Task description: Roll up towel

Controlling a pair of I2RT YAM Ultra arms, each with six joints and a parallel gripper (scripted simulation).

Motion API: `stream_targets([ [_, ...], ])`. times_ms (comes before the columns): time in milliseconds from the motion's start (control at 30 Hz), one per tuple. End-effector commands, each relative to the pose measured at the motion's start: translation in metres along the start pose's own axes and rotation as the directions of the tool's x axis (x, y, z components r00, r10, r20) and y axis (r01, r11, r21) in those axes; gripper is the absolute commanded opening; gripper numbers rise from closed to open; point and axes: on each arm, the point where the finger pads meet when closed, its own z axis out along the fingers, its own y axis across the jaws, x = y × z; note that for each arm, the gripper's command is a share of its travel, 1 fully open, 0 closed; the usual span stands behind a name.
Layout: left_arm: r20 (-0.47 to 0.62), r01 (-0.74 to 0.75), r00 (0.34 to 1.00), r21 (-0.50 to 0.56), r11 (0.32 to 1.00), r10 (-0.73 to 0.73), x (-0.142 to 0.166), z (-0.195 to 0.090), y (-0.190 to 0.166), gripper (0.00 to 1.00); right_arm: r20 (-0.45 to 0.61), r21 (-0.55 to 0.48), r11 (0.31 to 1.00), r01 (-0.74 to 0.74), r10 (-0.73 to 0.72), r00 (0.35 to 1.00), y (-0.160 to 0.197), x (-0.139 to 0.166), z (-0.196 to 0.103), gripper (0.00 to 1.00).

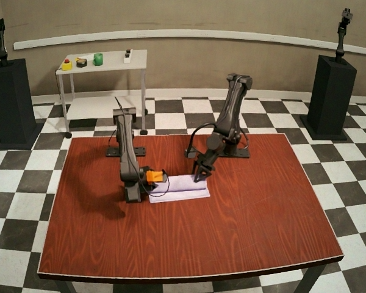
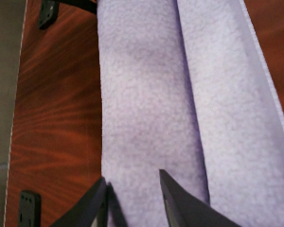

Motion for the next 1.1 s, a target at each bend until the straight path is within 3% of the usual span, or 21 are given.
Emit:
stream_targets([
  [0, 0.02, -0.007, 1.0, -0.019, 1.0, 0.007, -0.0081, -0.0001, 0.0115, 0.49, -0.045, -0.004, 1.0, -0.005, 0.005, 0.999, -0.0099, 0.01, 0.0084, 0.36],
  [533, 0.02, -0.007, 1.0, -0.019, 1.0, 0.007, -0.0081, -0.0001, 0.0115, 0.41, -0.045, -0.004, 1.0, -0.005, 0.005, 0.999, -0.0099, 0.01, 0.0084, 0.36],
  [1033, 0.02, -0.007, 1.0, -0.019, 1.0, 0.007, -0.0081, -0.0001, 0.0115, 0.41, -0.045, -0.004, 1.0, -0.005, 0.005, 0.999, -0.0024, 0.0043, 0.001, 0.85],
  [1067, 0.02, -0.007, 1.0, -0.019, 1.0, 0.007, -0.0081, -0.0001, 0.0115, 0.41, -0.045, -0.004, 1.0, -0.005, 0.005, 0.999, -0.0024, 0.0043, 0.001, 0.85],
])
